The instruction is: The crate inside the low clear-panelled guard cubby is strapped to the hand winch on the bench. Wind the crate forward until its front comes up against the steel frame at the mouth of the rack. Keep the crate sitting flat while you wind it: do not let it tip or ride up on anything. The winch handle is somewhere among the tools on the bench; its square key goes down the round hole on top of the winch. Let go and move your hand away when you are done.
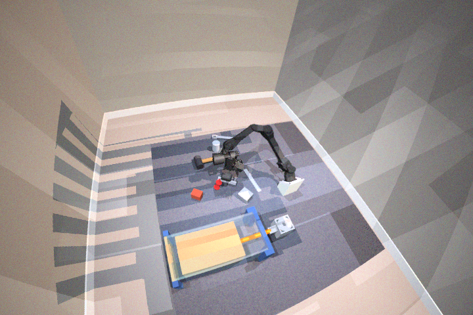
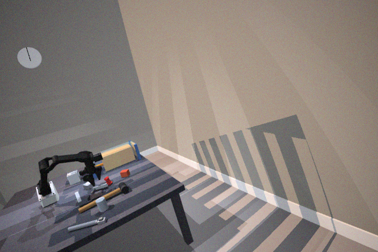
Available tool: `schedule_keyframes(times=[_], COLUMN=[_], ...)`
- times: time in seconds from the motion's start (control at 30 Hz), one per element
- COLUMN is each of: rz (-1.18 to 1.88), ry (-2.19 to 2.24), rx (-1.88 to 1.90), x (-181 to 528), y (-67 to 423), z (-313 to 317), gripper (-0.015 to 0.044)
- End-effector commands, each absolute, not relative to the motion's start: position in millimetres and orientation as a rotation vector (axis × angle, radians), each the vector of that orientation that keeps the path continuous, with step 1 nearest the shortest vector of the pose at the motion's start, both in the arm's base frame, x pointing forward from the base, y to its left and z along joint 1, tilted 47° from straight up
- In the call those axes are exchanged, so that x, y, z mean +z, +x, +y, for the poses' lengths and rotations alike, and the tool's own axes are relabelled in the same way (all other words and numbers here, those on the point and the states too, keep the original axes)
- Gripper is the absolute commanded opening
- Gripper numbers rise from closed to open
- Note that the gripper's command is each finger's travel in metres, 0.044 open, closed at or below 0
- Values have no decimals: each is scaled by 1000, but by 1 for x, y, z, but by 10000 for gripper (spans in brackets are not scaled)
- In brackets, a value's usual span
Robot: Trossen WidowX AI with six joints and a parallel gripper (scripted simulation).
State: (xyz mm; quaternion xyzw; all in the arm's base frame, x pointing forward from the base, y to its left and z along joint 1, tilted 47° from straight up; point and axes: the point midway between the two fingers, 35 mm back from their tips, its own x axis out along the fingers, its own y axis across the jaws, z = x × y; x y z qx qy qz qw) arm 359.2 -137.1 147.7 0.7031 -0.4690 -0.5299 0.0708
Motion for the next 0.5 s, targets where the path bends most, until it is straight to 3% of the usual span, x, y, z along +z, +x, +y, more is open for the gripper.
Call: schedule_keyframes(times=[0.0, 0.47], rz=[-1386, -1387], ry=[2124, 2124], rx=[-1600, -1598], x=[141, 108], y=[365, 370], z=[-139, -163], gripper=[440, 440])
